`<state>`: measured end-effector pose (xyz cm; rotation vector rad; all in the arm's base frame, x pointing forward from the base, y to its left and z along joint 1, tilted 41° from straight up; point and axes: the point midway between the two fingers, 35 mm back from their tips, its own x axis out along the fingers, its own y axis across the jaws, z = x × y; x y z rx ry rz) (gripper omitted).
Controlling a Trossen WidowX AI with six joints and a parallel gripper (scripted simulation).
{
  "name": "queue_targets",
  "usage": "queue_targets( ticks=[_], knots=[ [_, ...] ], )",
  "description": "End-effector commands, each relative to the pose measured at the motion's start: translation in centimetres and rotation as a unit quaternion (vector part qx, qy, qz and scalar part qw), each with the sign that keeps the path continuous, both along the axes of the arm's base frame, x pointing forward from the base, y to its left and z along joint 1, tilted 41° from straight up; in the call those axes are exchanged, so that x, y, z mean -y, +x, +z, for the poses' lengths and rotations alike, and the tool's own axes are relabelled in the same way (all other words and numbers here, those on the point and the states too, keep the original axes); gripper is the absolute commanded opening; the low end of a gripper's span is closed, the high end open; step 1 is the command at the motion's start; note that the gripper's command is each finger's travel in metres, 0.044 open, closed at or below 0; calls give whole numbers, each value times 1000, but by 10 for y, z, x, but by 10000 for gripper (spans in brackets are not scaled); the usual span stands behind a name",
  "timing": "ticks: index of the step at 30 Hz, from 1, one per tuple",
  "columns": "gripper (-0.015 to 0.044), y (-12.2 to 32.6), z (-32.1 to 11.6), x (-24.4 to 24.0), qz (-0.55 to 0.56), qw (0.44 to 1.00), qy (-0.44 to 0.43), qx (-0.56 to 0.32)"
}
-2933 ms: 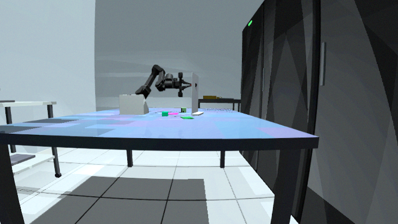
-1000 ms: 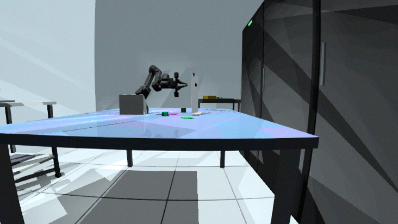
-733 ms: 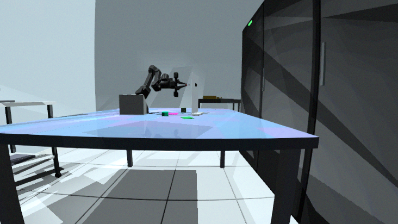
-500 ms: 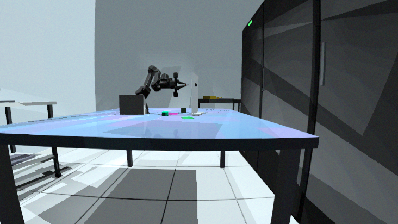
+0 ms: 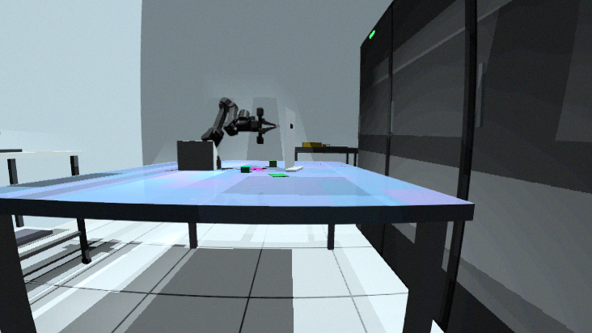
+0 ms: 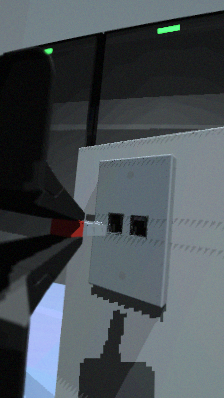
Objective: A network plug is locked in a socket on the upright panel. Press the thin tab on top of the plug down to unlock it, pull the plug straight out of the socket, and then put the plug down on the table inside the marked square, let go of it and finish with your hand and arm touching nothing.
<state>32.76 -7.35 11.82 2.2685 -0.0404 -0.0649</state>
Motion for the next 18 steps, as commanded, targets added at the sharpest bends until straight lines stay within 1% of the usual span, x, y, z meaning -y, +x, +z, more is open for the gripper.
queue_targets(
  ticks=[1,9,18],
  knots=[
    [0,-3,-1,-2,2,1000,3,-3],
    [0,-6,0,-3,2,1000,3,-3],
    [0,-6,11,8,0,1000,0,-1]
  ],
)
